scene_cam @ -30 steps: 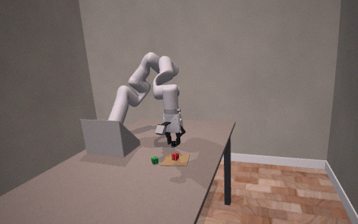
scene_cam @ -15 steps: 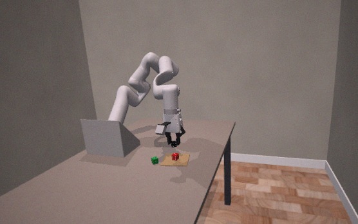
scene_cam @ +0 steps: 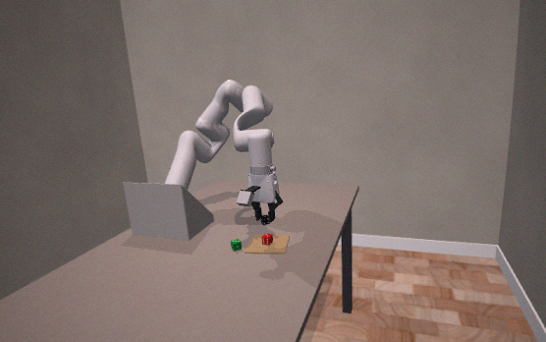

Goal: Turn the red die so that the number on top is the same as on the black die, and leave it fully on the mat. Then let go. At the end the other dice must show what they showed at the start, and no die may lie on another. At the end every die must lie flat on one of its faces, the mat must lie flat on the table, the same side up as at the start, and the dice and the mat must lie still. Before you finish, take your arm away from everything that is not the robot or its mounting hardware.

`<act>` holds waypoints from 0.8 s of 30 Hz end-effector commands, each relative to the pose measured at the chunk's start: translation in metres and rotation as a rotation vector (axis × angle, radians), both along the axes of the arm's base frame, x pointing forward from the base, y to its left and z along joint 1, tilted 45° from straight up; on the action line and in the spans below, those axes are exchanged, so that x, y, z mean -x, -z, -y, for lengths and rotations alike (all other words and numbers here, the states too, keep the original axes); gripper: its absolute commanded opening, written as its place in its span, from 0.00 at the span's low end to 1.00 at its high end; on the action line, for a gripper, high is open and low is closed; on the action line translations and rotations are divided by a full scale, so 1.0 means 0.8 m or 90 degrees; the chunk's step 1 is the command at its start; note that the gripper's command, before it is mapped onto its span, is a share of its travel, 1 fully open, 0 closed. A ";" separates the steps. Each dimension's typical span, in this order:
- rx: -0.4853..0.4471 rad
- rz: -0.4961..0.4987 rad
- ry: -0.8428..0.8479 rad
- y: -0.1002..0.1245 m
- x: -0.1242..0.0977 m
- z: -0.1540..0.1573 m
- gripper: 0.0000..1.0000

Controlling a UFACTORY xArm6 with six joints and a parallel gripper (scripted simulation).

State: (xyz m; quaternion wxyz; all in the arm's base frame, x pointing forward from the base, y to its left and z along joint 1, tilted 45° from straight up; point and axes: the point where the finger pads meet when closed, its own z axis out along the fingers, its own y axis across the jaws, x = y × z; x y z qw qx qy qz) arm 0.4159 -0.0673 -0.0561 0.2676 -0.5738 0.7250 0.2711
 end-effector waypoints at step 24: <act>0.001 0.001 0.001 0.015 -0.004 -0.015 0.47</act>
